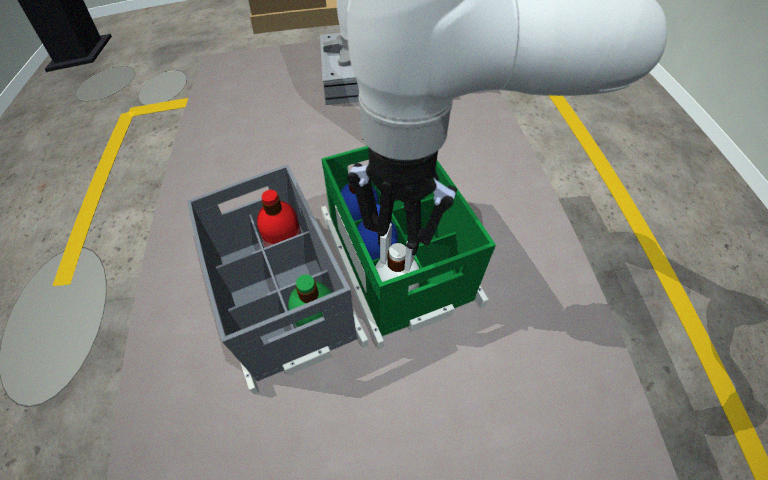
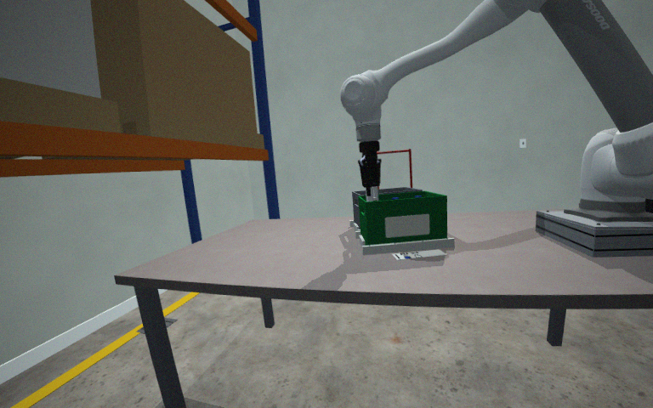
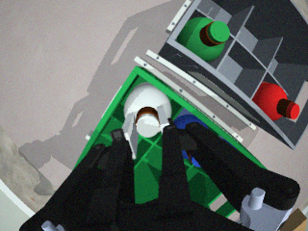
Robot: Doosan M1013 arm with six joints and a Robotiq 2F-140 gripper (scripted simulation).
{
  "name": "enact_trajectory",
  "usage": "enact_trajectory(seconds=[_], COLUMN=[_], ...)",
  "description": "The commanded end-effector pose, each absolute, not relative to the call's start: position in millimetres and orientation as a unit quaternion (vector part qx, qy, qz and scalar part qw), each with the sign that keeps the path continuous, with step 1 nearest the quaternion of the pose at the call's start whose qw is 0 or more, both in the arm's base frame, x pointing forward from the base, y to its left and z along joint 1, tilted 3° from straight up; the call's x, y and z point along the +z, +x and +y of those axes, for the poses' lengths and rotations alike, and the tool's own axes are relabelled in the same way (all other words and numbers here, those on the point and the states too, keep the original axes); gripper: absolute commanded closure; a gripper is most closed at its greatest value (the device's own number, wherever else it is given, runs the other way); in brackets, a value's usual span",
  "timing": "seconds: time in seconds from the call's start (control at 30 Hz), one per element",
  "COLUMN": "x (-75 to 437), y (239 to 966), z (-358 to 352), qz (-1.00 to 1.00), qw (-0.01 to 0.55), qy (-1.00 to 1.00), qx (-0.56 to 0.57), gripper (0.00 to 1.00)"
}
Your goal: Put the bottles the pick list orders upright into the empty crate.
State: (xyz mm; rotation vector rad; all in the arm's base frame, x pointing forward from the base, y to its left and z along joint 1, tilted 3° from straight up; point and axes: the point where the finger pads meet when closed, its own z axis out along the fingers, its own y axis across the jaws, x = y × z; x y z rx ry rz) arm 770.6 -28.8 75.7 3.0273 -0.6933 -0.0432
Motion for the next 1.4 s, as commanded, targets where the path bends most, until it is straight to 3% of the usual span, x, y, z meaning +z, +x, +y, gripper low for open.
enact_trajectory(seconds=[0.0,0.7,0.73,1.37], x=[74.3,69.3,67.0,67.0], y=[770.5,770.3,770.3,770.3], z=[-28.8,-28.9,-29.0,-29.0], qz=[-0.223,-0.223,-0.223,-0.223], qw=[0.018,0.018,0.018,0.018], qy=[0.975,0.975,0.975,0.975], qx=[-0.014,-0.014,-0.014,-0.014], gripper=[1.00,1.00,0.62,0.62])
